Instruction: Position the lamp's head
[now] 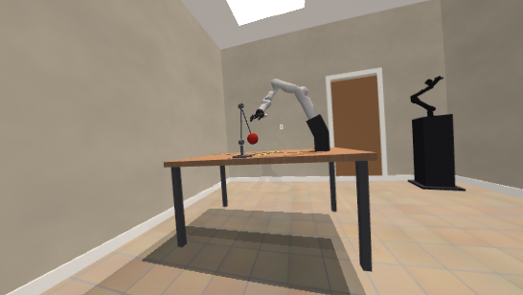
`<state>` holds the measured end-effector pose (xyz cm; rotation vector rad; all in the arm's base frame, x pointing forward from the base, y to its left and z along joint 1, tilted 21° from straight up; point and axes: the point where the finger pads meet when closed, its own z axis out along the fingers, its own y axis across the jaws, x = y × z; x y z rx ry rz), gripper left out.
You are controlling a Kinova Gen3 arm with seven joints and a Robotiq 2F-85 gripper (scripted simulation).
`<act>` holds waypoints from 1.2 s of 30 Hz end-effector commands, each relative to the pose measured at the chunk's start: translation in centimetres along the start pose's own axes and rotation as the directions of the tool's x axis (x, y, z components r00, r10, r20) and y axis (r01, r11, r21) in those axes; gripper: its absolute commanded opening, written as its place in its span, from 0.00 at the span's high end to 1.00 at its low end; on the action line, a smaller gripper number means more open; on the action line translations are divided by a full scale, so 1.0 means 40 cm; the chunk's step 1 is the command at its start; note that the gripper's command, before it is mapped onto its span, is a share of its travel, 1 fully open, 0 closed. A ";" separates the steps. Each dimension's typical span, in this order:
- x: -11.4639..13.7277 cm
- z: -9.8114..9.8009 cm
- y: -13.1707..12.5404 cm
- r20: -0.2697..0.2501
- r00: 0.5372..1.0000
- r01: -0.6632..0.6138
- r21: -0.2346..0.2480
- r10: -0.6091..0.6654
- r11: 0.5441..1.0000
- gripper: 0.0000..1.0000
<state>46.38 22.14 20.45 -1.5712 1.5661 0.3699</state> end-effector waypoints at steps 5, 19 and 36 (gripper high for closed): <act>-0.034 0.031 0.030 0.008 1.000 0.015 -0.016 -0.014 1.000 0.00; -0.032 0.119 0.026 0.005 1.000 0.015 -0.013 -0.015 1.000 0.00; -0.035 0.209 0.020 -0.005 1.000 0.028 -0.009 -0.028 1.000 0.00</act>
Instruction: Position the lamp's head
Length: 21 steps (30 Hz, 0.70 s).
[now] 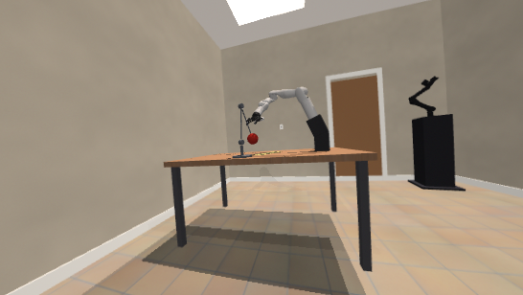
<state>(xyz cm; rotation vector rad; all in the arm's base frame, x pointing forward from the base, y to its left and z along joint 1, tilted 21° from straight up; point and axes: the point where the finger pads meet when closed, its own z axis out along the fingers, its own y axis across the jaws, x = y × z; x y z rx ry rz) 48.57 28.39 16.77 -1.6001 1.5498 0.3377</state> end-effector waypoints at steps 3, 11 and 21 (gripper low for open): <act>-0.009 0.027 0.012 0.011 1.000 -0.005 -0.011 0.005 1.000 0.00; -0.007 0.076 0.008 0.007 1.000 -0.002 -0.007 0.002 1.000 0.00; -0.006 0.119 0.006 0.005 1.000 -0.001 -0.005 0.001 1.000 0.00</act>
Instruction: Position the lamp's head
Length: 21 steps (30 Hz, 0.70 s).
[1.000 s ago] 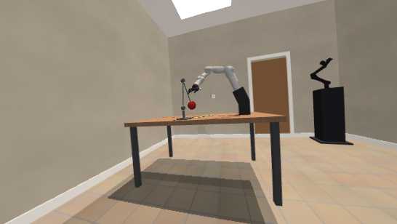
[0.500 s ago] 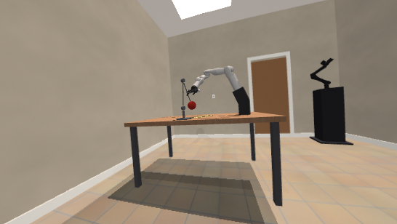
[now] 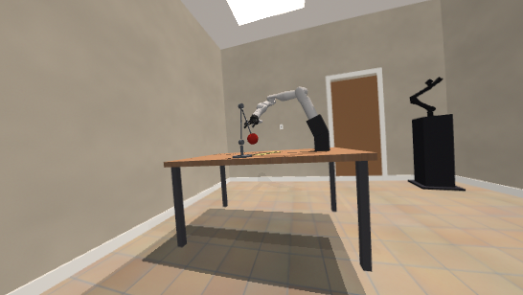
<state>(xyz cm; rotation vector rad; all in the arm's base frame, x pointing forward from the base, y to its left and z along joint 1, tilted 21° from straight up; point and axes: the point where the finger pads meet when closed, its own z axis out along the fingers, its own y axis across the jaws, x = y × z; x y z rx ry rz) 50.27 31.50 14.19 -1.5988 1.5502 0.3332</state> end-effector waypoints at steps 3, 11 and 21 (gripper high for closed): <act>-0.008 0.015 0.014 0.011 1.000 -0.006 -0.011 0.006 1.000 0.00; -0.012 0.029 0.026 0.022 1.000 -0.016 -0.019 0.016 1.000 0.00; -0.013 0.033 0.029 0.025 1.000 -0.018 -0.021 0.019 1.000 1.00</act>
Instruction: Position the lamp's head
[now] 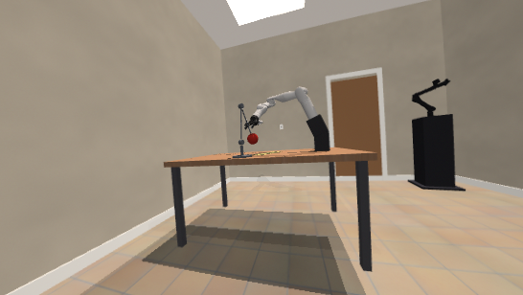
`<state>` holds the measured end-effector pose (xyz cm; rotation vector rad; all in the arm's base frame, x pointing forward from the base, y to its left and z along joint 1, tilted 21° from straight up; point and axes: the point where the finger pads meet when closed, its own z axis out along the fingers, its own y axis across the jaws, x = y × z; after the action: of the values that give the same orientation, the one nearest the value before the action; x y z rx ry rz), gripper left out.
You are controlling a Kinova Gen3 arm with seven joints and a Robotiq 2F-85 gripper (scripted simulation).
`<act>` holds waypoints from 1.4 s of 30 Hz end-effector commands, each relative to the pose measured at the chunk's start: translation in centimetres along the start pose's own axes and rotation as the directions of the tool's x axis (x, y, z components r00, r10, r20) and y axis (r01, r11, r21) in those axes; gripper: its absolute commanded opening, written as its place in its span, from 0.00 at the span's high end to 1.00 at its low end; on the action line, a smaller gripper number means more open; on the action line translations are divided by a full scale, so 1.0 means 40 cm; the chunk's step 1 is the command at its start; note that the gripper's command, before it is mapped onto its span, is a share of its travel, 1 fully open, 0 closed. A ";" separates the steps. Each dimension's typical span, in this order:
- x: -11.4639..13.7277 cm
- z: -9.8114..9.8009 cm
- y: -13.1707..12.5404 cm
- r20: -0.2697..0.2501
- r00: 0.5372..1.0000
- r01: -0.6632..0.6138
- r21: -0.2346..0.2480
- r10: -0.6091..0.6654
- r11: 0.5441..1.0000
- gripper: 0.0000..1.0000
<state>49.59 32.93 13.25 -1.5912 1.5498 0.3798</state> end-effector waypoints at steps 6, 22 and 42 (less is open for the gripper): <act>-0.002 -0.002 -0.002 0.000 1.000 0.002 0.002 -0.002 1.000 1.00; -0.002 -0.003 -0.002 0.000 1.000 0.003 0.002 -0.003 1.000 1.00; 0.064 -0.019 0.001 0.001 1.000 -0.001 0.001 0.001 1.000 1.00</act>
<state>49.64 31.74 12.65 -1.5938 1.5279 0.3839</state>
